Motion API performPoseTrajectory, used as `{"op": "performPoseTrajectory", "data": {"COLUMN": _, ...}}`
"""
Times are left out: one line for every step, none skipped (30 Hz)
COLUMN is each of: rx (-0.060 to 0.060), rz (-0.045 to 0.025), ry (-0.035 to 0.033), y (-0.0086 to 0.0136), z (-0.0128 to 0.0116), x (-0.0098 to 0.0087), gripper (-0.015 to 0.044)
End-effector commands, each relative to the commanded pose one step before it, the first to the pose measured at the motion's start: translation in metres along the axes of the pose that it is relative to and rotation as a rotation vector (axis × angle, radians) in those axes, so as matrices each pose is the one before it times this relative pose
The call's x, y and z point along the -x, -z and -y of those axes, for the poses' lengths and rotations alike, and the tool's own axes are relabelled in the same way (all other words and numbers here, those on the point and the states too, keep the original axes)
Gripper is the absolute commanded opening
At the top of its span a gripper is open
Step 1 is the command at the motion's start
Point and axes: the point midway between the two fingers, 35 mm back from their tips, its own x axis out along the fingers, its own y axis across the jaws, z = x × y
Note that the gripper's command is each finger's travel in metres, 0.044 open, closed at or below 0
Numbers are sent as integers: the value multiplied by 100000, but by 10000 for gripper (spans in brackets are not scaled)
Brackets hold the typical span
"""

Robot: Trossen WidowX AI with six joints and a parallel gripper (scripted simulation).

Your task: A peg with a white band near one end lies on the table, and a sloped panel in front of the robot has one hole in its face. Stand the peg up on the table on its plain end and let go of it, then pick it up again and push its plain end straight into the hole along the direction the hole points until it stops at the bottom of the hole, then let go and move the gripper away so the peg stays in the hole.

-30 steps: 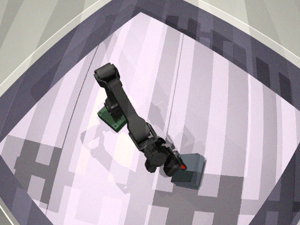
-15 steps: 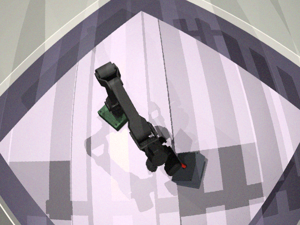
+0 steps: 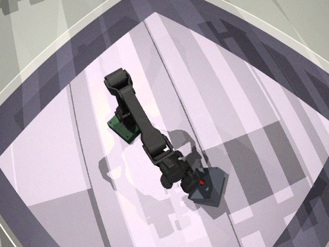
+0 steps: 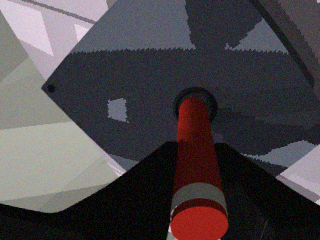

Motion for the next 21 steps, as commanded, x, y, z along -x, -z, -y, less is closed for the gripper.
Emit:
{"op": "performPoseTrajectory", "data": {"rx": -510, "rz": 407, "ry": 323, "y": -154, "z": 77, "x": -231, "gripper": 0}}
{"op": "performPoseTrajectory", "data": {"rx": 0, "rz": -1, "ry": -2, "y": 4, "z": -7, "x": -25, "gripper": 0}}
{"op": "performPoseTrajectory", "data": {"rx": 0, "rz": -1, "ry": -1, "y": 2, "z": -4, "x": -15, "gripper": 0}}
{"op": "performPoseTrajectory", "data": {"rx": 0, "rz": -2, "ry": -2, "y": 6, "z": -10, "x": -29, "gripper": 0}}
{"op": "performPoseTrajectory", "data": {"rx": 0, "rz": -1, "ry": -1, "y": 4, "z": -6, "x": -18, "gripper": 0}}
{"op": "performPoseTrajectory", "data": {"rx": 0, "rz": -2, "ry": -2, "y": 8, "z": -14, "x": -36, "gripper": 0}}
{"op": "performPoseTrajectory", "data": {"rx": 0, "rz": -1, "ry": -2, "y": 5, "z": -8, "x": -22, "gripper": 0}}
{"op": "performPoseTrajectory", "data": {"rx": 0, "rz": -2, "ry": -2, "y": 7, "z": -10, "x": -26, "gripper": 0}}
{"op": "performPoseTrajectory", "data": {"rx": 0, "rz": -2, "ry": -2, "y": 9, "z": -13, "x": -33, "gripper": 0}}
{"op": "performPoseTrajectory", "data": {"rx": 0, "rz": -2, "ry": -2, "y": 7, "z": -12, "x": -36, "gripper": 0}}
{"op": "performPoseTrajectory", "data": {"rx": 0, "rz": -2, "ry": -2, "y": 7, "z": -12, "x": -37, "gripper": 0}}
{"op": "performPoseTrajectory", "data": {"rx": 0, "rz": -2, "ry": -2, "y": 6, "z": -12, "x": -37, "gripper": 0}}
{"op": "performPoseTrajectory", "data": {"rx": 0, "rz": -2, "ry": -2, "y": 6, "z": -12, "x": -37, "gripper": 0}}
{"op": "performPoseTrajectory", "data": {"rx": 0, "rz": -2, "ry": -2, "y": 7, "z": -12, "x": -36, "gripper": 0}}
{"op": "performPoseTrajectory", "data": {"rx": 0, "rz": -2, "ry": -2, "y": 7, "z": -12, "x": -35, "gripper": 0}}
{"op": "performPoseTrajectory", "data": {"rx": 0, "rz": -2, "ry": -2, "y": 6, "z": -10, "x": -37, "gripper": 0}}
{"op": "performPoseTrajectory", "data": {"rx": 0, "rz": -2, "ry": -2, "y": 7, "z": -10, "x": -37, "gripper": 0}}
{"op": "performPoseTrajectory", "data": {"rx": 0, "rz": -2, "ry": -2, "y": 6, "z": -9, "x": -39, "gripper": 0}}
{"op": "performPoseTrajectory", "data": {"rx": 0, "rz": -2, "ry": -2, "y": 6, "z": -9, "x": -39, "gripper": 0}}
{"op": "performPoseTrajectory", "data": {"rx": 0, "rz": -2, "ry": -2, "y": 5, "z": -8, "x": -40, "gripper": 0}}
{"op": "performPoseTrajectory", "data": {"rx": 0, "rz": -2, "ry": -2, "y": 5, "z": -8, "x": -40, "gripper": 0}}
